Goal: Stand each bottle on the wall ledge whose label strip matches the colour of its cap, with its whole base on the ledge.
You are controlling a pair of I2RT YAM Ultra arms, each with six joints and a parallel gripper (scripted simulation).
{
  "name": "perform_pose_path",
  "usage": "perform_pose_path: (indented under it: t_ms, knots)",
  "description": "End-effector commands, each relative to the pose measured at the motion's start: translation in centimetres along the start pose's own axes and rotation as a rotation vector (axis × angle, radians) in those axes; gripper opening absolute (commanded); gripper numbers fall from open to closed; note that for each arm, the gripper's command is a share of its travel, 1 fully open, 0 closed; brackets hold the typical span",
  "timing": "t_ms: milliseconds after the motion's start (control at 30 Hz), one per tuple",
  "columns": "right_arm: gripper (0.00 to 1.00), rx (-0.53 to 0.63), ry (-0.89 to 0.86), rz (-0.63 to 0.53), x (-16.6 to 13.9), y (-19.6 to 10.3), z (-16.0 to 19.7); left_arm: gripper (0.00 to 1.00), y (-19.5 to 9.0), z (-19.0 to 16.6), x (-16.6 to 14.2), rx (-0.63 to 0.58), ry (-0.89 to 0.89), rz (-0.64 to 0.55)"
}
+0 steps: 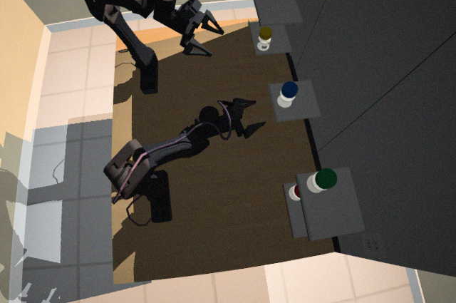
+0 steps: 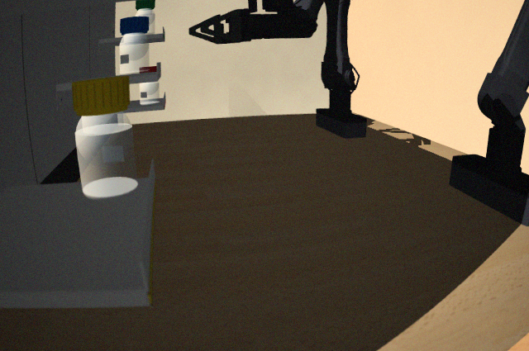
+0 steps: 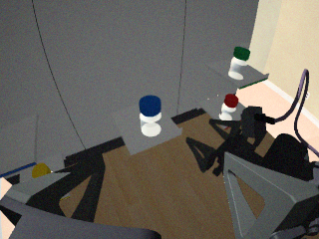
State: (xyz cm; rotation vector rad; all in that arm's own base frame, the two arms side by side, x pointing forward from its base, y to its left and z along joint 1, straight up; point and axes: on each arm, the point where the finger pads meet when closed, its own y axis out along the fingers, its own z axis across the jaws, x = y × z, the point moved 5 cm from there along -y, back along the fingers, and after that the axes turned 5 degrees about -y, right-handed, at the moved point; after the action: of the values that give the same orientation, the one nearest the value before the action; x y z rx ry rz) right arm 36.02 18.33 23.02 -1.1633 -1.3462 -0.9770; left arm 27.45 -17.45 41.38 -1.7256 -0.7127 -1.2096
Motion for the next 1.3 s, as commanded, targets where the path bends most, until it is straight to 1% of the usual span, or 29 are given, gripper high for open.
perform_pose_path:
  t_ms: [0, 67, 133, 200, 300, 467, 567, 633, 700, 867, 1267]
  knots:
    - [0.87, -0.004, 0.003, 0.049, 3.2, -1.3, -3.9, 1.00, 5.8, -0.1, 0.1, 0.111, -0.055, -0.130]
    - [0.87, -0.004, 0.003, 0.049, 3.2, -1.3, -3.9, 1.00, 5.8, -0.1, 0.1, 0.111, -0.055, -0.130]
    - [0.87, -0.026, 0.014, 0.036, 5.7, -2.6, -6.8, 1.00, 8.2, -0.3, -1.2, 0.145, -0.071, -0.146]
    - [0.87, -0.048, 0.022, 0.024, 7.8, -3.7, -9.2, 1.00, 10.0, -0.5, -2.5, 0.170, -0.081, -0.153]
    - [0.87, -0.079, 0.023, 0.008, 10.2, -5.0, -12.1, 1.00, 11.6, -0.7, -4.1, 0.192, -0.086, -0.149]
    - [0.87, -0.122, 0.027, -0.013, 13.0, -6.3, -15.5, 1.00, 12.7, -0.9, -5.9, 0.204, -0.065, -0.108]
    - [0.87, -0.145, 0.028, -0.018, 14.1, -6.7, -16.9, 1.00, 12.4, -1.0, -5.3, 0.192, -0.069, -0.119]
    - [0.87, -0.145, 0.028, -0.018, 14.1, -6.7, -16.9, 1.00, 12.4, -1.0, -5.3, 0.192, -0.069, -0.119]
    - [0.87, -0.165, 0.026, -0.031, 15.1, -7.2, -18.0, 1.00, 12.4, -1.0, -5.4, 0.192, -0.069, -0.118]
    - [0.87, -0.204, 0.023, -0.053, 16.1, -7.5, -19.3, 1.00, 12.4, -1.0, -5.4, 0.192, -0.069, -0.118]
    - [0.87, -0.206, 0.023, -0.055, 16.2, -7.5, -19.4, 1.00, 12.4, -1.0, -5.4, 0.192, -0.069, -0.118]
